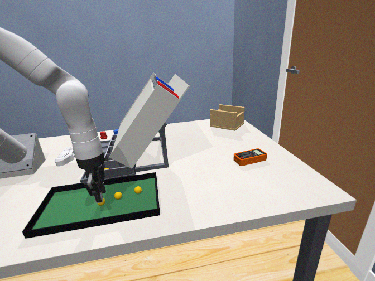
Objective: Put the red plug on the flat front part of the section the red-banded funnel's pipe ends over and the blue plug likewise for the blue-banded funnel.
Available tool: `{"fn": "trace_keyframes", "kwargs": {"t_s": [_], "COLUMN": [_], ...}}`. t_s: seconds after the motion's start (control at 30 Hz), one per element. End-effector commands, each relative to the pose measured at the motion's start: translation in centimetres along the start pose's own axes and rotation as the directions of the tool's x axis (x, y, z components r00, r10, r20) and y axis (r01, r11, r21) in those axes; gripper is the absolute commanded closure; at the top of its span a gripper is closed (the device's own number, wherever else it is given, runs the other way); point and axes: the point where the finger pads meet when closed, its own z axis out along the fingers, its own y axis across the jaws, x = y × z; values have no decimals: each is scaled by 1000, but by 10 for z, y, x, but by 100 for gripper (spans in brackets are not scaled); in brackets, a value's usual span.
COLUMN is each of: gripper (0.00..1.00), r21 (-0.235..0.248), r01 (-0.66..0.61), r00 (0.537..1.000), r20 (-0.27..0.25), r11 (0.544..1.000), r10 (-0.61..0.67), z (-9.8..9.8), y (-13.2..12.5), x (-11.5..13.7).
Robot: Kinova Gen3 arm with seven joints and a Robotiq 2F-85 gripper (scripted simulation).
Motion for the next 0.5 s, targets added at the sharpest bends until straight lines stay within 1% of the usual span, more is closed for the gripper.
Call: {"fn": "trace_keyframes", "kwargs": {"t_s": [0.0, 0.03, 0.47], "gripper": [50, 50, 50], "r21": [-1, 0, 0], "r01": [0, 0, 0], "r00": [1000, 1000, 1000], "r20": [-4, 1, 1], "r11": [1000, 1000, 1000], "r10": [0, 0, 0], "z": [0, 7, 7], "y": [1, 0, 0], "x": [0, 1, 1]}}
